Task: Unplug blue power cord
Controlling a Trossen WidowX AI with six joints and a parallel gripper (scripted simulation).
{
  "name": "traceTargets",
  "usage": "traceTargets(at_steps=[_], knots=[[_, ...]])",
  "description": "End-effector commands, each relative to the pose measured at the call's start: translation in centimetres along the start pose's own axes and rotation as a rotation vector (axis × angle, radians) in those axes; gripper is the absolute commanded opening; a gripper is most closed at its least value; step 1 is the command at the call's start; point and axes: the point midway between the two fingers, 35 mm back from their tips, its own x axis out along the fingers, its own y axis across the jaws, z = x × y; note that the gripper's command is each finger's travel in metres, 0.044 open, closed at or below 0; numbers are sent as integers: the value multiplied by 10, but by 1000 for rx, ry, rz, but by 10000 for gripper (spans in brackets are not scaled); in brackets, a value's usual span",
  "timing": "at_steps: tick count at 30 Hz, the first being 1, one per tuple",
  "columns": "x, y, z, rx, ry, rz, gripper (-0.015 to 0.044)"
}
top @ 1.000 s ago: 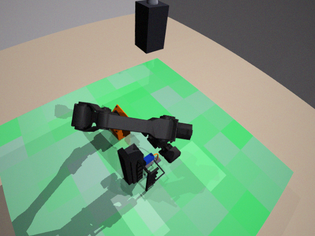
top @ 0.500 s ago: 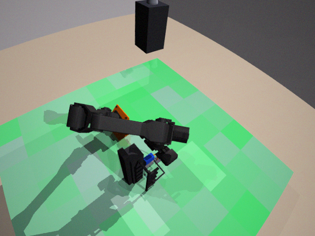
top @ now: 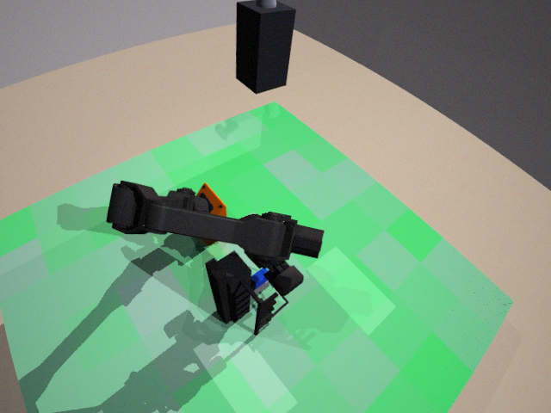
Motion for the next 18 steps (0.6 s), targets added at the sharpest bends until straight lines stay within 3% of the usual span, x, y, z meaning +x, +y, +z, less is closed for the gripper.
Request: traceTargets(at_steps=[1,18], knots=[[1,2,-4,-7,8,3,160],[13,2,-4,-7,8,3,160]])
